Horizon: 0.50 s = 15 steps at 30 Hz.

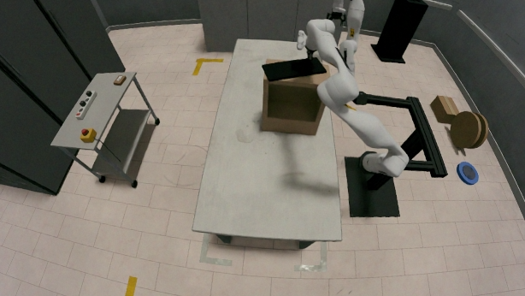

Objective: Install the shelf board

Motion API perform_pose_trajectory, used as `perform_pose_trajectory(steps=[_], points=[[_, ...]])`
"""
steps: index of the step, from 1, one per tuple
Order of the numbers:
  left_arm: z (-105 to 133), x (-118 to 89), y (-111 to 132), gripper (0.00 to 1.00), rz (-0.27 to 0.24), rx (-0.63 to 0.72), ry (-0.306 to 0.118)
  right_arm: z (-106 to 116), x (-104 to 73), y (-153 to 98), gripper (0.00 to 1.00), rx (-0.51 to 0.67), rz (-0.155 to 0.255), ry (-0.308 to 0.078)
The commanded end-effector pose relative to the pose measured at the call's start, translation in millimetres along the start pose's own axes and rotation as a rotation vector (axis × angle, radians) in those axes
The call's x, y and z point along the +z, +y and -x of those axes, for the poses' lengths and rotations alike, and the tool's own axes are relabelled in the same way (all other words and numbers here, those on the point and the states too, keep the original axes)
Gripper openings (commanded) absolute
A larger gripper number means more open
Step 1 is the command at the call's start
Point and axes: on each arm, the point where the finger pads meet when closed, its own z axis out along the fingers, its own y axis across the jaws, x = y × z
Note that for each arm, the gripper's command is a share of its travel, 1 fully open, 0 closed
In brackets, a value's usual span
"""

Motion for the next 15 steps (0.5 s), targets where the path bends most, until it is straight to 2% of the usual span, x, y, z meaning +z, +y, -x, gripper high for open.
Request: perform_pose_trajectory(steps=[1,15], points=[[0.0,6.6,-5.2,0.099,0.003,0.001,0.002,0.3,-0.5,-0.1,1.000,0.000,0.000,-0.001],[0.0,15.3,-12.5,0.099,0.003,0.001,0.002,0.3,-0.5,-0.1,1.000,0.000,0.000,-0.001]])
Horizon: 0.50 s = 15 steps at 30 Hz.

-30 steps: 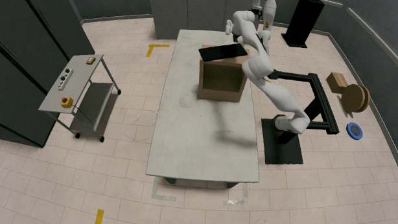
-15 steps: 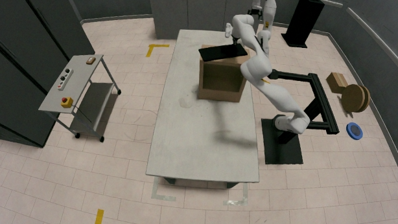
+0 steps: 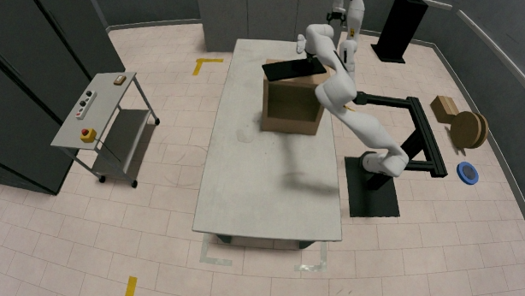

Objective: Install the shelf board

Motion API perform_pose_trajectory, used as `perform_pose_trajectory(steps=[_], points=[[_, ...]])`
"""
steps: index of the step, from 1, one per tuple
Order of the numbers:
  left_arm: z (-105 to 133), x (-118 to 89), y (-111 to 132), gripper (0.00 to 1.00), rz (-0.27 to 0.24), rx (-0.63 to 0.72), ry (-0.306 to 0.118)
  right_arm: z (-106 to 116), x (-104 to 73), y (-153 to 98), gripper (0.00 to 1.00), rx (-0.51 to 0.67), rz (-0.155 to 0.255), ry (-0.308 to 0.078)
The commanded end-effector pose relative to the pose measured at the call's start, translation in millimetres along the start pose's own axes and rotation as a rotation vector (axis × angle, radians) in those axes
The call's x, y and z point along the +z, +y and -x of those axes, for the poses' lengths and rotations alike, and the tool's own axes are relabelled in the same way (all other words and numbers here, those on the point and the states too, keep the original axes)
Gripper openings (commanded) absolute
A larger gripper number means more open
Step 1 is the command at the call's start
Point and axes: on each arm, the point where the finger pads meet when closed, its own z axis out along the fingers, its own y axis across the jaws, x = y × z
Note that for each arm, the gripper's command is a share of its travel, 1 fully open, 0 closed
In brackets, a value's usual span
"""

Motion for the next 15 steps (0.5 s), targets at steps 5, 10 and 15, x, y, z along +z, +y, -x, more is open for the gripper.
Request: perform_pose_trajectory(steps=[5,10,15], points=[[0,-2,0,0.099,0.002,0.001,0.001,0,-0.5,0,1.000,0.000,0.000,-0.001],[0,-4,-3,0.099,0.002,0.001,0.001,0,-0.5,0,1.000,0.000,0.000,-0.001],[0,-9,-9,0.099,0.002,0.001,0.001,0,-0.5,0,1.000,0.000,0.000,-0.001]])
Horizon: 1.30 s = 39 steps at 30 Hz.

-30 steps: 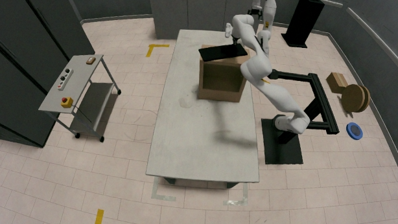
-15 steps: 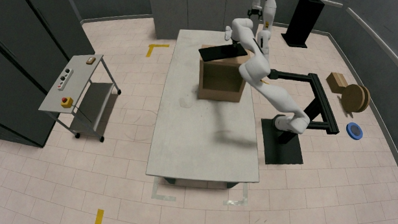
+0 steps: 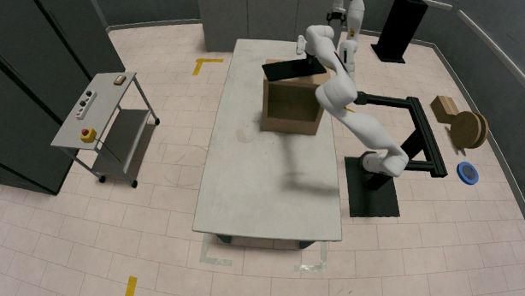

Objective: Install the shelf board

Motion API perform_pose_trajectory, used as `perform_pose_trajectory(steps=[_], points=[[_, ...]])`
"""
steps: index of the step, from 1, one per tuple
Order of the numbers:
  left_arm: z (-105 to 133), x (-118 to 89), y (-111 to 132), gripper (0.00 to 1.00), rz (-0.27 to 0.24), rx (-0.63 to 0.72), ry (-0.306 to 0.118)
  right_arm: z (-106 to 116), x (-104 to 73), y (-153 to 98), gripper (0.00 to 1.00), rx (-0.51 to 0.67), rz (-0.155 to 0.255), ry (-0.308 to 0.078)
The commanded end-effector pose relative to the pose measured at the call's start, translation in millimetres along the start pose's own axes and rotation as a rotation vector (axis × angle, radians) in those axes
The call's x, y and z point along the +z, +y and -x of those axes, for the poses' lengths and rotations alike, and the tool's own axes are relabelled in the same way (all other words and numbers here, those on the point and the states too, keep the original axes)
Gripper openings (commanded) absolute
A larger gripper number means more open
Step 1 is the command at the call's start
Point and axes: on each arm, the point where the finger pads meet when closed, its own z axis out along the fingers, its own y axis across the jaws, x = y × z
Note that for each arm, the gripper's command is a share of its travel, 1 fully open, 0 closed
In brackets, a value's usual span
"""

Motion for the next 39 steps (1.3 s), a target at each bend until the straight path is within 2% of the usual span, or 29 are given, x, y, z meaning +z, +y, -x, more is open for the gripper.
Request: perform_pose_trajectory(steps=[1,18,39], points=[[0,-6,-4,0.099,0.002,0.001,0.001,0,-0.5,0,1.000,0.000,0.000,-0.001],[0,-25,-27,0.099,0.002,0.001,0.001,0,-0.5,0,1.000,0.000,0.000,-0.001],[0,-26,-29,0.099,0.002,0.001,0.001,0,-0.5,0,1.000,0.000,0.000,-0.001]])
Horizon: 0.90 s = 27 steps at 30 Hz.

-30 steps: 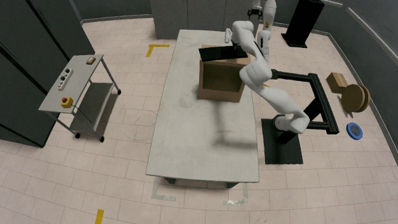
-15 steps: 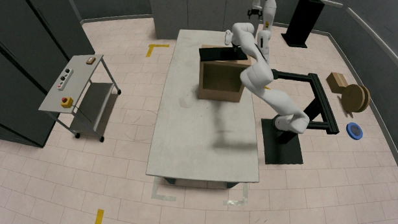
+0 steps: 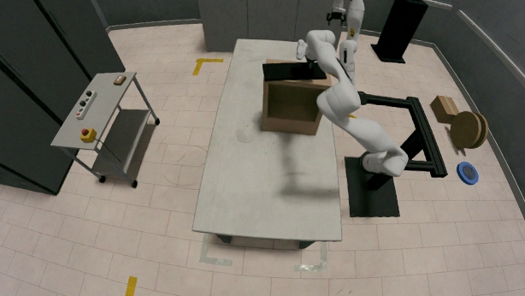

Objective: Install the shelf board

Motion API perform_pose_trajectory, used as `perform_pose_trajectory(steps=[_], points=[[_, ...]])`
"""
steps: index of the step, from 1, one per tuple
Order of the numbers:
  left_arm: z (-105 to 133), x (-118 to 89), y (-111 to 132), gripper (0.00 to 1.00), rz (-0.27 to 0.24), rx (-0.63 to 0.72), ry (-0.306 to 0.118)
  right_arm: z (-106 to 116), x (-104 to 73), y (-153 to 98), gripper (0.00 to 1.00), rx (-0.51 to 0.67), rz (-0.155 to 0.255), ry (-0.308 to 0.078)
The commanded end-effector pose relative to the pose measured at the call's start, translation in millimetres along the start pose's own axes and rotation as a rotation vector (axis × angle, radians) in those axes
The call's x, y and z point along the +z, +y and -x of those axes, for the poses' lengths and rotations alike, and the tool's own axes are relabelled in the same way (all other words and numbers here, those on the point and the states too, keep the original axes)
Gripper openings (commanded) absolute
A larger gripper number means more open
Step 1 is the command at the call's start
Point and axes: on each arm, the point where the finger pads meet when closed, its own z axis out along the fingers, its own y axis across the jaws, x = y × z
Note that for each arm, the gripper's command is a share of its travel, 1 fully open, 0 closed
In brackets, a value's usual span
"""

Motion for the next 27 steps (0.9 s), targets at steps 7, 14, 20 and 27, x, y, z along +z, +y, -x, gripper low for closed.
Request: perform_pose_trajectory(steps=[7,14,20,27], points=[[0.0,-1.0,1.1,0.099,0.002,0.001,0.001,0.3,-0.5,-0.1,1.000,0.000,0.000,-0.001],[0.0,-1.0,1.1,0.099,0.002,0.001,0.001,0.3,-0.5,-0.1,1.000,0.000,0.000,-0.001],[0.0,-0.9,1.1,0.099,0.002,0.001,0.001,0.3,-0.5,-0.1,1.000,0.000,0.000,-0.001],[0.0,0.7,3.0,0.099,0.002,0.001,0.001,0.3,-0.5,-0.1,1.000,0.000,0.000,-0.001]])
